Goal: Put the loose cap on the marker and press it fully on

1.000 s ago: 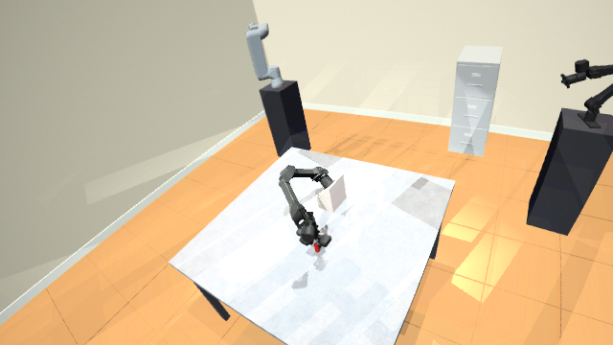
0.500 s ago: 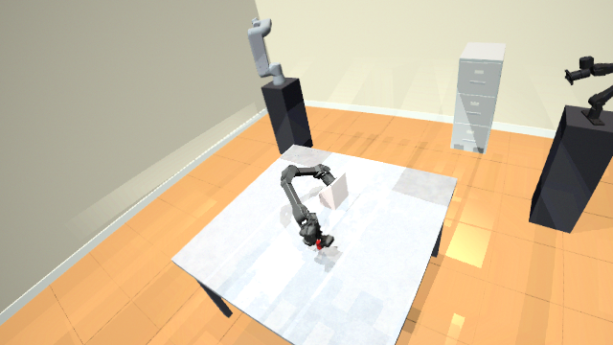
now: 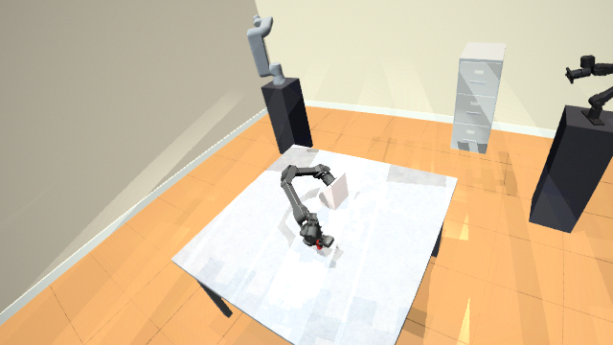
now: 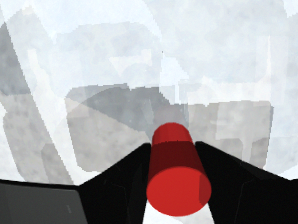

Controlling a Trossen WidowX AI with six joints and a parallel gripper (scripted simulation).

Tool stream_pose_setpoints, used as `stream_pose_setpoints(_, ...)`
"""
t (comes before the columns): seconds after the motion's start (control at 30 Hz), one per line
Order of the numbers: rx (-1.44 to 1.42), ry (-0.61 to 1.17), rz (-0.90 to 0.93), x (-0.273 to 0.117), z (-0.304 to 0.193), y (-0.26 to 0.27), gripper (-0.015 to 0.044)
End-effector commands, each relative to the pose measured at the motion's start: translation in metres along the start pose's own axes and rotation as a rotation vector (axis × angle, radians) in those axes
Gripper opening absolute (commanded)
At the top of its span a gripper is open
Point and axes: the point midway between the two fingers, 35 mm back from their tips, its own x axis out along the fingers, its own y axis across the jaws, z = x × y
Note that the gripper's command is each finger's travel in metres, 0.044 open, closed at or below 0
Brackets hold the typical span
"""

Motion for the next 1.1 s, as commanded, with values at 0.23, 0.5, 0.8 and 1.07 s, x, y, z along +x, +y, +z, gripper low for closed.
stream_pose_setpoints(0.23,-0.005,-0.023,-0.001,-0.019,0.002,0.001,0.0)
stream_pose_setpoints(0.5,-0.005,-0.011,0.001,-0.043,0.002,0.002,0.0)
stream_pose_setpoints(0.8,-0.005,-0.002,0.001,-0.061,0.0,0.0,0.0)
stream_pose_setpoints(1.07,-0.005,-0.001,0.001,-0.071,-0.008,-0.017,0.0)
